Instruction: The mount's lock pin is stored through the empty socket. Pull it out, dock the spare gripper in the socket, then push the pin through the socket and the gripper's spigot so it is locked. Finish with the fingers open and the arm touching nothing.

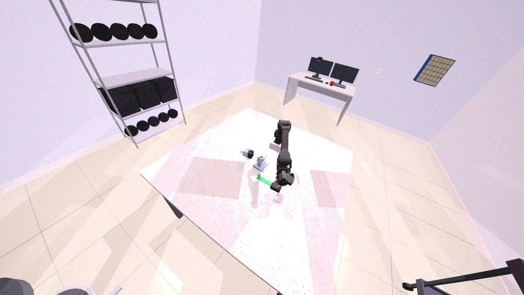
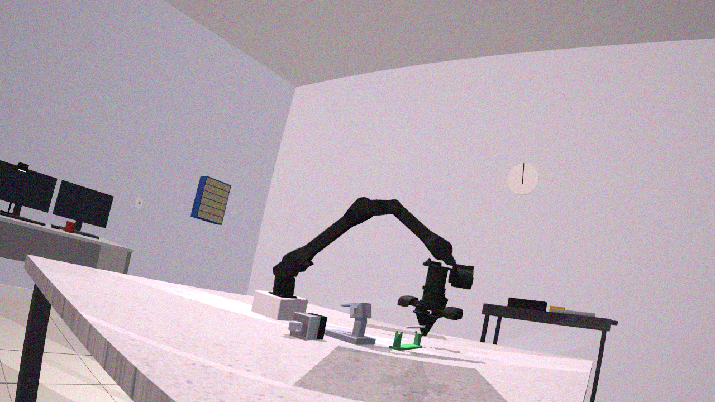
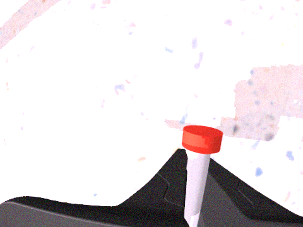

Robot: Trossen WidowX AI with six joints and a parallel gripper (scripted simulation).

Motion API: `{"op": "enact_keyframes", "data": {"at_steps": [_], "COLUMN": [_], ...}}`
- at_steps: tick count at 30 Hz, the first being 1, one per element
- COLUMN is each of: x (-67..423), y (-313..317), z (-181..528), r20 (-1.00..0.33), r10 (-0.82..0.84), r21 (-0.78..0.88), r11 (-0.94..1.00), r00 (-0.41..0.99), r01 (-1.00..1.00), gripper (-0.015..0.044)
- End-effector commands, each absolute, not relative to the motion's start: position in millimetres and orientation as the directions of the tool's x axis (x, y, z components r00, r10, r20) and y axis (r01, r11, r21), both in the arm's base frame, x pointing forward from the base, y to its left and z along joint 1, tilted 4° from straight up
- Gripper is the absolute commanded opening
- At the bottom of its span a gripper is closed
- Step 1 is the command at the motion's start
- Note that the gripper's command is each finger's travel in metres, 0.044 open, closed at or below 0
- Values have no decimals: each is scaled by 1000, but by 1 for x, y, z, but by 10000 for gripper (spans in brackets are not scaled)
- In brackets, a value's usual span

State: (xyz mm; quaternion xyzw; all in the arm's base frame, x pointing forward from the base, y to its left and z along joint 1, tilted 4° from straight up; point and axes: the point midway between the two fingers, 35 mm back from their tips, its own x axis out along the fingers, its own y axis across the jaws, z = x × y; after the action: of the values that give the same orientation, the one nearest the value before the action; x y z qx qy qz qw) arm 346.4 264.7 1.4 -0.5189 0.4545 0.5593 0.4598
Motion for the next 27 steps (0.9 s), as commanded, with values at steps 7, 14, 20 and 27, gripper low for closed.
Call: {"op": "enact_keyframes", "data": {"at_steps": [7, 14, 20, 27], "x": [346, 346, 346, 346], "y": [263, 263, 263, 263], "z": [-11, -11, -10, -10], "r20": [-998, -998, -998, -998], "r10": [42, 42, 41, 41], "r21": [32, 32, 33, 33], "r11": [-169, -169, -164, -164], "r00": [-39, -39, -41, -41], "r01": [-985, -985, -986, -986], "gripper": [0, 0, 131, 200]}}
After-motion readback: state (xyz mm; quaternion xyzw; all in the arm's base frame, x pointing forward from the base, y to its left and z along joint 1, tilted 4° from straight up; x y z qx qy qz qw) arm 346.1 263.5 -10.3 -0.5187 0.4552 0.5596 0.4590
